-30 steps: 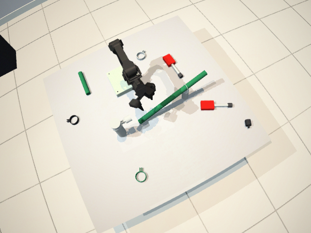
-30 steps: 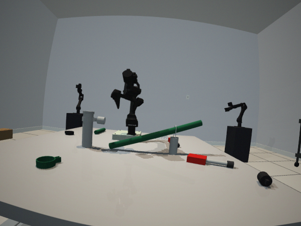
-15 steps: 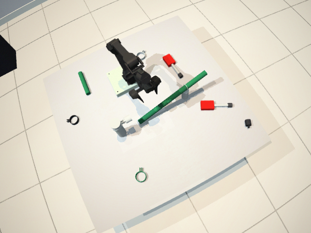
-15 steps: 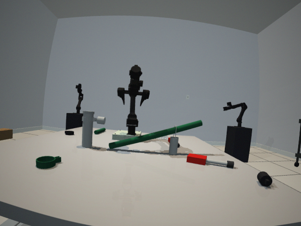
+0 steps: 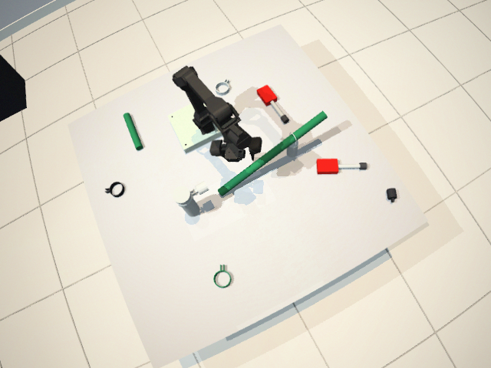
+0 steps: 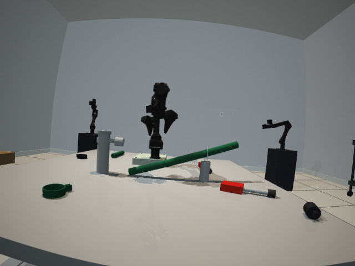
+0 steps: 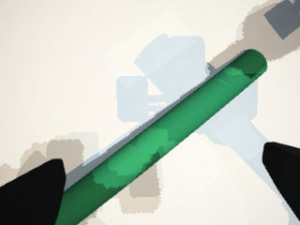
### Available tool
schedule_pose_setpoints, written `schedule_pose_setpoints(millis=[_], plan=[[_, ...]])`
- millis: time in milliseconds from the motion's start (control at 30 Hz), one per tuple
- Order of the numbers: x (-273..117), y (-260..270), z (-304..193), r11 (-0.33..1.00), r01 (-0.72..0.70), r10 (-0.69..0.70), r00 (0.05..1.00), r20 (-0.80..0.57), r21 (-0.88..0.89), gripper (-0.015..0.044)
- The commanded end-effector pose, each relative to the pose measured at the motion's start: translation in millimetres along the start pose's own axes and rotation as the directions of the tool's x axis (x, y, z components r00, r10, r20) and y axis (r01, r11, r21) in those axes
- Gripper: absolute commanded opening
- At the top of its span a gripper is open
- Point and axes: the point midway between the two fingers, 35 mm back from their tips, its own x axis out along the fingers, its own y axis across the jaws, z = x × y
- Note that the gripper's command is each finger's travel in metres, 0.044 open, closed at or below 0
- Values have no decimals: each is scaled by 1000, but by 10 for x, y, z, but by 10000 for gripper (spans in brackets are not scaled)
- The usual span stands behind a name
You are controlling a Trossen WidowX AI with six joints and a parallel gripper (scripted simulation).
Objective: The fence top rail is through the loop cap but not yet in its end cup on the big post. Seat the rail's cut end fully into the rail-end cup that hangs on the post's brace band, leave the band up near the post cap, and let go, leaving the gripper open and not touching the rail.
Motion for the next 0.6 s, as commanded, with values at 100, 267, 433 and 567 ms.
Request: schedule_pose_setpoints(millis=[100,267,433,567], plan=[[596,35,-195,605,280,-173,960,-220,746,440],[633,33,-210,555,297,-185,955,-233,777,440],[633,33,-210,555,297,-185,955,-233,777,440],[633,33,-210,555,297,-185,955,-233,777,440]])
